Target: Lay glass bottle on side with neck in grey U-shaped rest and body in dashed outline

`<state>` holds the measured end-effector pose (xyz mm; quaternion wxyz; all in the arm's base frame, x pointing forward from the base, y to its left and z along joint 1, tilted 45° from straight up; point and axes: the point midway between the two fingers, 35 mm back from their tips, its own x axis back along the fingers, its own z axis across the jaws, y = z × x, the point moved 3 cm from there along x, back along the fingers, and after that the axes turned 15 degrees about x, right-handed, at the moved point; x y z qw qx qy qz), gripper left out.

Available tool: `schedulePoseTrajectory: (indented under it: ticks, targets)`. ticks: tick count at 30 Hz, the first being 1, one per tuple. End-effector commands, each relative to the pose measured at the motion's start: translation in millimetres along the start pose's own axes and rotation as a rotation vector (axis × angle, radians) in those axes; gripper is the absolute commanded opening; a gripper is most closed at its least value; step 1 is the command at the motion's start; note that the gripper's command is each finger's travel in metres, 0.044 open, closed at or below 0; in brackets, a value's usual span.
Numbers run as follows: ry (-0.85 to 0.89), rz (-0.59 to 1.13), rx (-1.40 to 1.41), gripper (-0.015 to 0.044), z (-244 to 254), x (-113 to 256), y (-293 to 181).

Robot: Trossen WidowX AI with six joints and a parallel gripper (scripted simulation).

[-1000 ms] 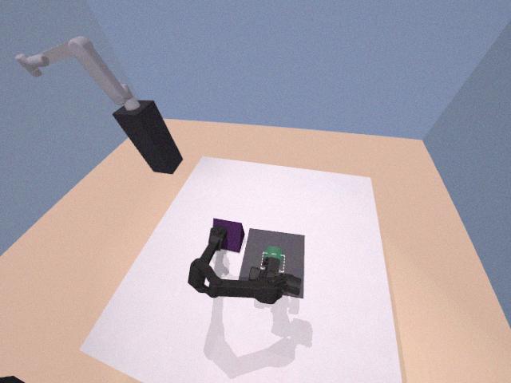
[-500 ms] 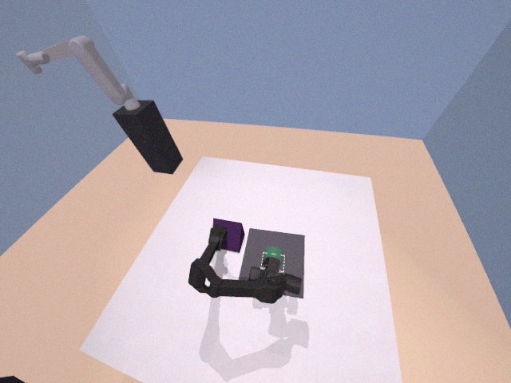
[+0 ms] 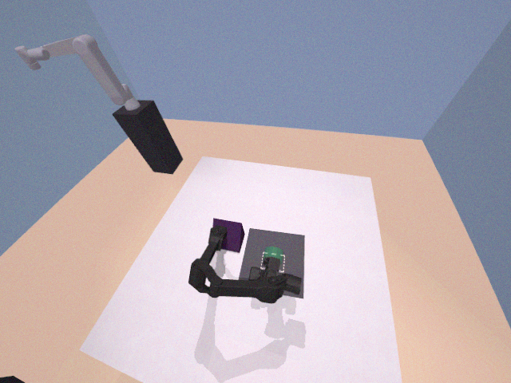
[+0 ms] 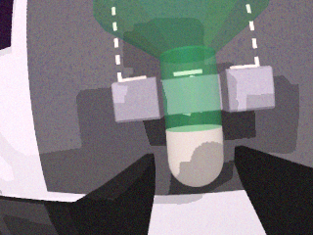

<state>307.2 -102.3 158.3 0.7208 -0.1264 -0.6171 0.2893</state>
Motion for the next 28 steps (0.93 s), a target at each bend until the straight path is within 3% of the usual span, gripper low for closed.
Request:
schedulePoseTrajectory:
  ticks: [1,7,15,28]
  targets:
    - [-0.001,-0.002,0.001,0.0301,0,0,0]
    - [-0.001,0.004,0.002,0.044,0,2,1]
    - [-0.033,0.191,0.028,0.044,4,55,25]
    - [-0.034,0.195,0.029,0.044,4,73,32]
